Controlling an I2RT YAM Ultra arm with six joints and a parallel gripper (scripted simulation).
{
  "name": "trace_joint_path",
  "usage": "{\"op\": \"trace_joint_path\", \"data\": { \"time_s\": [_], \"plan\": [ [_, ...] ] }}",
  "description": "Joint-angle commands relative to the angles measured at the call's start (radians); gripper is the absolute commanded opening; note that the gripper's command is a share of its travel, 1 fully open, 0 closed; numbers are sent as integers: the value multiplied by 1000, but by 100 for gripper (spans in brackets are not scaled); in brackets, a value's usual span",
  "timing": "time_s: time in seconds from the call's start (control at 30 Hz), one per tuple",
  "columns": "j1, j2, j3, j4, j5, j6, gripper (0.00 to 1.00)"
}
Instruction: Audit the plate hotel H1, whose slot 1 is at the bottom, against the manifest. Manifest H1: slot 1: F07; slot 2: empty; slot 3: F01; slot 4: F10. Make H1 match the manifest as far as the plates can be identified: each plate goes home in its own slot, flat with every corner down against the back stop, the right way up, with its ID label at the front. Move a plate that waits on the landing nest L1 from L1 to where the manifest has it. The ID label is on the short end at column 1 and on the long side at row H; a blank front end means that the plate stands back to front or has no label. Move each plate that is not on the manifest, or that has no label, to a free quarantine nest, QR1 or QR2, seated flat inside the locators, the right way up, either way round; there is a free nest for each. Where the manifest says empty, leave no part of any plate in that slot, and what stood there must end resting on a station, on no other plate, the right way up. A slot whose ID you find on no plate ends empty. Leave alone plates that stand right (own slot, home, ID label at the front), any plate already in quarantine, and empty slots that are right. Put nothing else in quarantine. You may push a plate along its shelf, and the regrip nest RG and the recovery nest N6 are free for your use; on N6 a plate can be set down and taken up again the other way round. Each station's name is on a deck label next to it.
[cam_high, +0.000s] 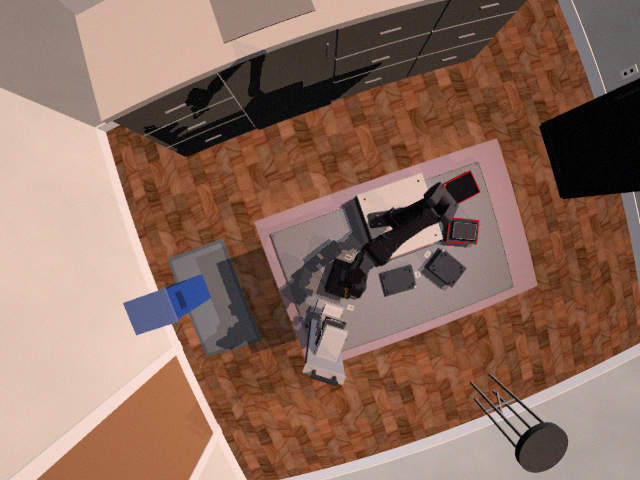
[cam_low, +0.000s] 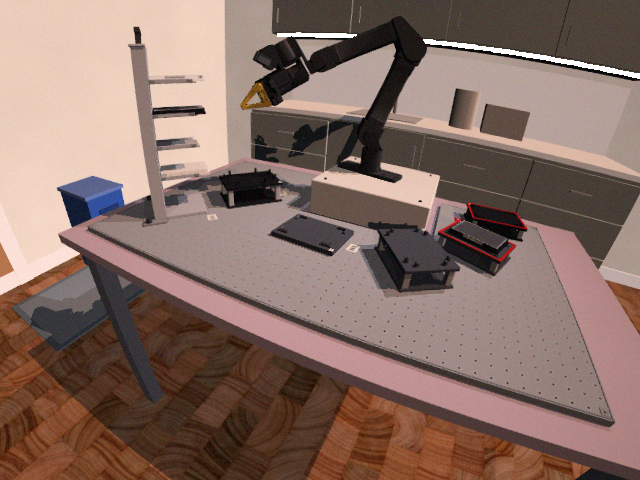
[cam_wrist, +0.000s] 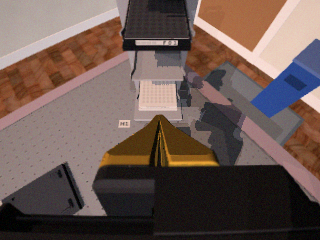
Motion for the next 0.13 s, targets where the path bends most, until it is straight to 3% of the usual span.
{"op": "trace_joint_path", "data": {
  "time_s": [0.0,0.1],
  "plan": [
    [-1,-4,5,-11,-4,-2,0],
    [-1,-4,5,-11,-4,-2,0]
  ]
}}
